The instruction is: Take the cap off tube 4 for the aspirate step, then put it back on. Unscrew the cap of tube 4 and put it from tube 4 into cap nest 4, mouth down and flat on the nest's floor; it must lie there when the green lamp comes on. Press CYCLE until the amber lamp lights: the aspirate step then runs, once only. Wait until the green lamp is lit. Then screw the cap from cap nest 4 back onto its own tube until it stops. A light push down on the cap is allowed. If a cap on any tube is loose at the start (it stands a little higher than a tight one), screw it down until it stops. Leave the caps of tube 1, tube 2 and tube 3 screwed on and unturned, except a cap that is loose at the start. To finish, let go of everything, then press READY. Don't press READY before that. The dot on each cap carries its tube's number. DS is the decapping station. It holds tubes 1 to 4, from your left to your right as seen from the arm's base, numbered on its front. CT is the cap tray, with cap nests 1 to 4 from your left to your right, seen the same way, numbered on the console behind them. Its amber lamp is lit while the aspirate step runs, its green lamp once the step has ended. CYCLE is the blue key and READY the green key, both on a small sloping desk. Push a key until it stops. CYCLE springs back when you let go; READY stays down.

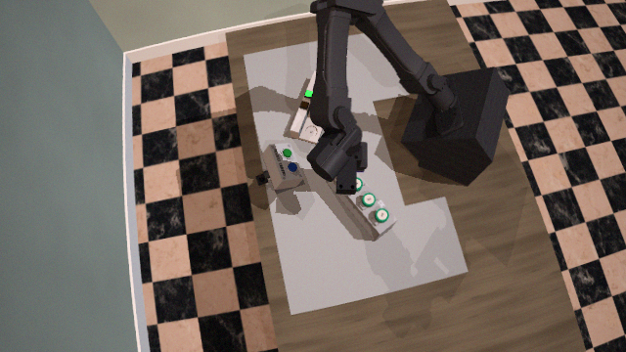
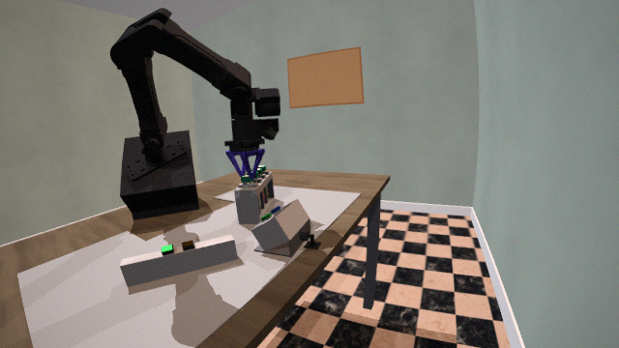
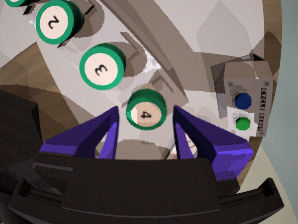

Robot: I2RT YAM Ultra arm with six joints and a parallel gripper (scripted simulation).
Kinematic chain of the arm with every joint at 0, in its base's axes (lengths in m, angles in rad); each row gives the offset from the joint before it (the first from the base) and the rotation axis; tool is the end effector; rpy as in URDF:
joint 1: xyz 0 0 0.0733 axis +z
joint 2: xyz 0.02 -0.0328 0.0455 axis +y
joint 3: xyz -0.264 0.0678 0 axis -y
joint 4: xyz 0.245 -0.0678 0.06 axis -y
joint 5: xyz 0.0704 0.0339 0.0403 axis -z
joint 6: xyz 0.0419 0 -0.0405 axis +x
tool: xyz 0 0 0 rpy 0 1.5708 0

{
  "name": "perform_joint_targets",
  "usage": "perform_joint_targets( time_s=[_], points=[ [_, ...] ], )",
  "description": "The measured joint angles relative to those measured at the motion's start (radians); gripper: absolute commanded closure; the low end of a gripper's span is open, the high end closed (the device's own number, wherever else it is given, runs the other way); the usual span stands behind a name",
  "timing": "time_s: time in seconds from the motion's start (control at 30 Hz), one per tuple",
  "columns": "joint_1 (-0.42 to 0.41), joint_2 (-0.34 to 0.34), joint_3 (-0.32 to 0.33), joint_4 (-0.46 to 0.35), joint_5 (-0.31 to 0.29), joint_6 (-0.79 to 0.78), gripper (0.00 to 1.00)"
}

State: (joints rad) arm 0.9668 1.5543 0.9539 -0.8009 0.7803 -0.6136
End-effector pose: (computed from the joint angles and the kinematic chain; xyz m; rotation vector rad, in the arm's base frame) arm 0.1758 0.2048 0.1951 -1.8224 1.9357 -1.0360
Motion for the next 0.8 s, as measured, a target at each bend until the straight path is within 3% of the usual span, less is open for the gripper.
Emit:
perform_joint_targets(
  time_s=[0.53,0.8],
  points=[
    [-0.001,0.0,0.0,0.0,-0.001,0.005,0.51],
    [-0.012,0.004,-0.007,0.011,-0.003,0.173,0.51]
  ],
)
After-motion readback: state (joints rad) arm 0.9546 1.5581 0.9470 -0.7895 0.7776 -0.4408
